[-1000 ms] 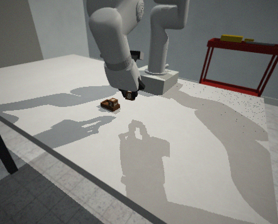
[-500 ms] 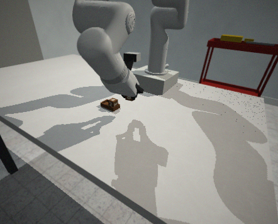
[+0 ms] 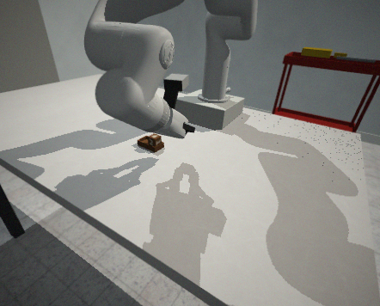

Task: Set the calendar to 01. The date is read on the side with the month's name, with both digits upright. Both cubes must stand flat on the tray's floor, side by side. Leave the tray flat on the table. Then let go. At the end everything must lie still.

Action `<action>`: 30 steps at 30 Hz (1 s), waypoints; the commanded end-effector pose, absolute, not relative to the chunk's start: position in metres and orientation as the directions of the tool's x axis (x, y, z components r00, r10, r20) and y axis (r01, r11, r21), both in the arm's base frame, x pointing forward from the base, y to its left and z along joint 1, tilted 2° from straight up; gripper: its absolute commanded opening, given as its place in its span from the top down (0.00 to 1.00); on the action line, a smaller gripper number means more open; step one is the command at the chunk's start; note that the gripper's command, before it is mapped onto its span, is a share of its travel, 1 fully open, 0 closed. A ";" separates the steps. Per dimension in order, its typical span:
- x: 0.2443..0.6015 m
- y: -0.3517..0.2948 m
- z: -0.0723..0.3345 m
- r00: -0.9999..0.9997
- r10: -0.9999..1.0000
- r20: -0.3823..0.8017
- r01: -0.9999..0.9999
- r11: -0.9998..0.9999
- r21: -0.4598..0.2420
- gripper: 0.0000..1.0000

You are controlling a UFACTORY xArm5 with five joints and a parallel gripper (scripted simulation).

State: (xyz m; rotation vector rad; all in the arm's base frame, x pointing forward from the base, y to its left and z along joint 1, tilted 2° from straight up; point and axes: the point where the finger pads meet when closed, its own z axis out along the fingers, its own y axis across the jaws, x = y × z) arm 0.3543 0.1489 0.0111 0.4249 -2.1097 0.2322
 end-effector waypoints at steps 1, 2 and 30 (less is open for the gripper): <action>0.356 0.150 0.012 -0.498 -0.209 0.841 -0.387 0.922 0.000 0.73; 0.356 0.150 0.012 -0.498 -0.209 0.841 -0.387 0.922 0.000 0.73; 0.355 0.149 -0.001 -0.498 -0.209 0.841 -0.387 0.922 0.000 0.73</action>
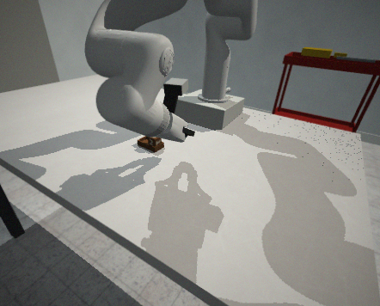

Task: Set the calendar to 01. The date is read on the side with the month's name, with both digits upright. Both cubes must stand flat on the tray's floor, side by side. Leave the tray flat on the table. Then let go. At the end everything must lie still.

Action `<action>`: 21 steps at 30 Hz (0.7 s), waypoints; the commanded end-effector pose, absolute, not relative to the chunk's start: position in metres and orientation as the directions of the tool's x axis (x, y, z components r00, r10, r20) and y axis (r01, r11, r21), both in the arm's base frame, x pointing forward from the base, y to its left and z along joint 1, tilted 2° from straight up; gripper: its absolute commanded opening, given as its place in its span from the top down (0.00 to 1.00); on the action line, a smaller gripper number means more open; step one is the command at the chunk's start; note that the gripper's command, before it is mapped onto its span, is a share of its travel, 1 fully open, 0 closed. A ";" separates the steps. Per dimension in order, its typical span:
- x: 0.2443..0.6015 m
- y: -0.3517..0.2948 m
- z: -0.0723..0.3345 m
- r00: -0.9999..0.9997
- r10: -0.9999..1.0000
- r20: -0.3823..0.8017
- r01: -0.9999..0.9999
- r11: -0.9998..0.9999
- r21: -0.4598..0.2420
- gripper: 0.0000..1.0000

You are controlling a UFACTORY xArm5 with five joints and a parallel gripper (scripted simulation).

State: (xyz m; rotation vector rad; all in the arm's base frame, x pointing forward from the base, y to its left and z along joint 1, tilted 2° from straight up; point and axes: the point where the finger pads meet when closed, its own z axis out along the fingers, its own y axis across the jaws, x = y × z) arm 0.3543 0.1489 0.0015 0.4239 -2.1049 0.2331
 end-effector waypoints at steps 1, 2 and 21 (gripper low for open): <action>0.355 0.149 -0.002 -0.498 -0.209 0.841 -0.387 0.922 0.000 0.73; 0.355 0.149 -0.004 -0.498 -0.209 0.841 -0.387 0.922 0.000 0.73; 0.354 0.149 -0.033 -0.498 -0.209 0.841 -0.387 0.922 0.000 0.73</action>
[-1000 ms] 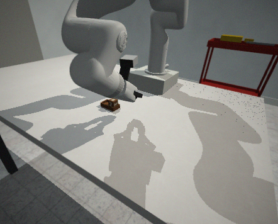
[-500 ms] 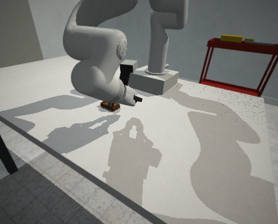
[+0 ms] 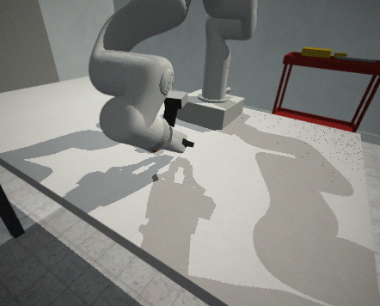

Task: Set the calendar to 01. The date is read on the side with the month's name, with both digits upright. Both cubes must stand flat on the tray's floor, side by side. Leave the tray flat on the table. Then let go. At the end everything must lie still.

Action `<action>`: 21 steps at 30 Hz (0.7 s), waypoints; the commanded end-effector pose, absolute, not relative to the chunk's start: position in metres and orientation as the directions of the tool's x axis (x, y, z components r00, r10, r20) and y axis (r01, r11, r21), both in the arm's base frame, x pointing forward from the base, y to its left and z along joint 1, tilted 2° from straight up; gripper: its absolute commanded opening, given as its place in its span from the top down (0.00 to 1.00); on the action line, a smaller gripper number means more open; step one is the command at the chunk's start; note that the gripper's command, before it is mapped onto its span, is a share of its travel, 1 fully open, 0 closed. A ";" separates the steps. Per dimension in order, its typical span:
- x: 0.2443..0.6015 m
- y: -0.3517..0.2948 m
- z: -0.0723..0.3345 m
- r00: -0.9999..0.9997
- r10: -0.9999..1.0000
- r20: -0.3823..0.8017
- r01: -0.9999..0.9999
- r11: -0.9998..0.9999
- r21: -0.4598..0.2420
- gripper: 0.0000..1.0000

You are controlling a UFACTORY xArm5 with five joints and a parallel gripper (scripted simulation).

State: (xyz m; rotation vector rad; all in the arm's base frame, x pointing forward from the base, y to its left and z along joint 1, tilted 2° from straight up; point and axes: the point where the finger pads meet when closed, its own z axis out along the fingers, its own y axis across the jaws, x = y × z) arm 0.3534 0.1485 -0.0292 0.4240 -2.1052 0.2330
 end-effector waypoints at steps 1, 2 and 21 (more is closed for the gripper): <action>0.354 0.149 -0.035 -0.498 -0.209 0.841 -0.387 0.922 0.000 0.73; 0.354 0.149 -0.036 -0.498 -0.209 0.841 -0.387 0.922 0.000 0.73; 0.354 0.149 -0.051 -0.498 -0.209 0.841 -0.387 0.922 0.000 0.73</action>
